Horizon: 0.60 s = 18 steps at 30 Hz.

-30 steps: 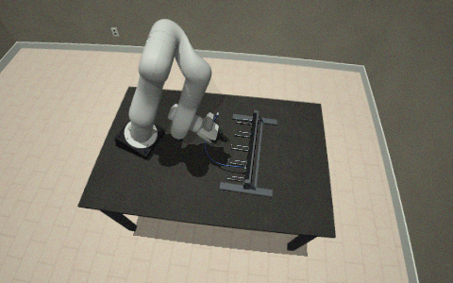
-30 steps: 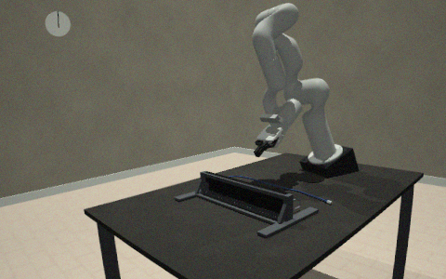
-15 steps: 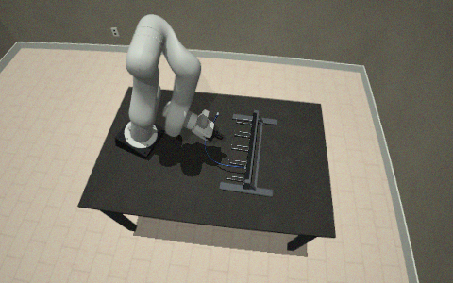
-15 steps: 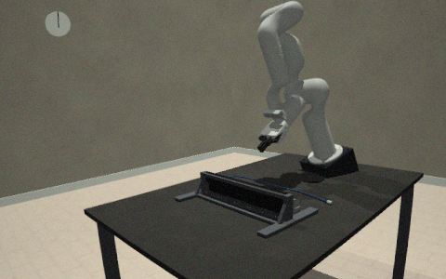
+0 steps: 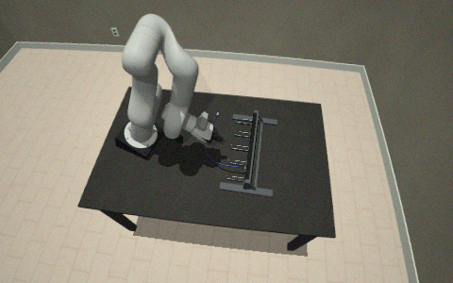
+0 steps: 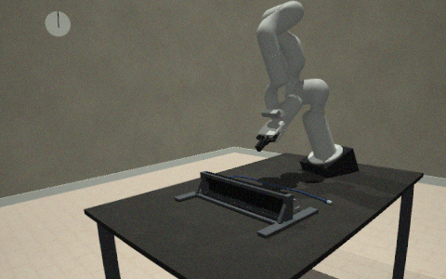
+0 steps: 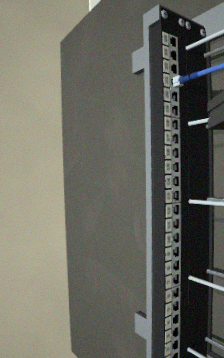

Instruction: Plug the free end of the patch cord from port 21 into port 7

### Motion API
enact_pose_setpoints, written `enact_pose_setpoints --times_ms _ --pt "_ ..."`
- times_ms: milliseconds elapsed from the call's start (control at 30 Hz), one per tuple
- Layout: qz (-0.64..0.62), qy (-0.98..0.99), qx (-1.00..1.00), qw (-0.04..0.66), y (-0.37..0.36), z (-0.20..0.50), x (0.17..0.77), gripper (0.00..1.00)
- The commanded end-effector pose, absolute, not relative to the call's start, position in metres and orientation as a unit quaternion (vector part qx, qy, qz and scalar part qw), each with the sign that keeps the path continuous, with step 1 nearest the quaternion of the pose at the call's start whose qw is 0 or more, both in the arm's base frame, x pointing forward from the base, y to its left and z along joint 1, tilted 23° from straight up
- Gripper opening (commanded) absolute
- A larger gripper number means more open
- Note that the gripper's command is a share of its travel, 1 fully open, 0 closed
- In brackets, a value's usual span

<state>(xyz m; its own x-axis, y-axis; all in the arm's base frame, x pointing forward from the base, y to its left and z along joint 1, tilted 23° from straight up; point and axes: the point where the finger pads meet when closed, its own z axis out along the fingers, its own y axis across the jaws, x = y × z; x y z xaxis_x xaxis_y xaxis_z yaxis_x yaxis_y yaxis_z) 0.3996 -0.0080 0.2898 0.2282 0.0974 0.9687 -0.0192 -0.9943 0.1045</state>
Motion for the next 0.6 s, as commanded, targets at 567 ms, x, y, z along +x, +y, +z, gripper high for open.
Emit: enact_pose_setpoints --times_ms 567 --pt "0.621 0.026 0.782 0.045 -0.090 0.299 0.399 0.00"
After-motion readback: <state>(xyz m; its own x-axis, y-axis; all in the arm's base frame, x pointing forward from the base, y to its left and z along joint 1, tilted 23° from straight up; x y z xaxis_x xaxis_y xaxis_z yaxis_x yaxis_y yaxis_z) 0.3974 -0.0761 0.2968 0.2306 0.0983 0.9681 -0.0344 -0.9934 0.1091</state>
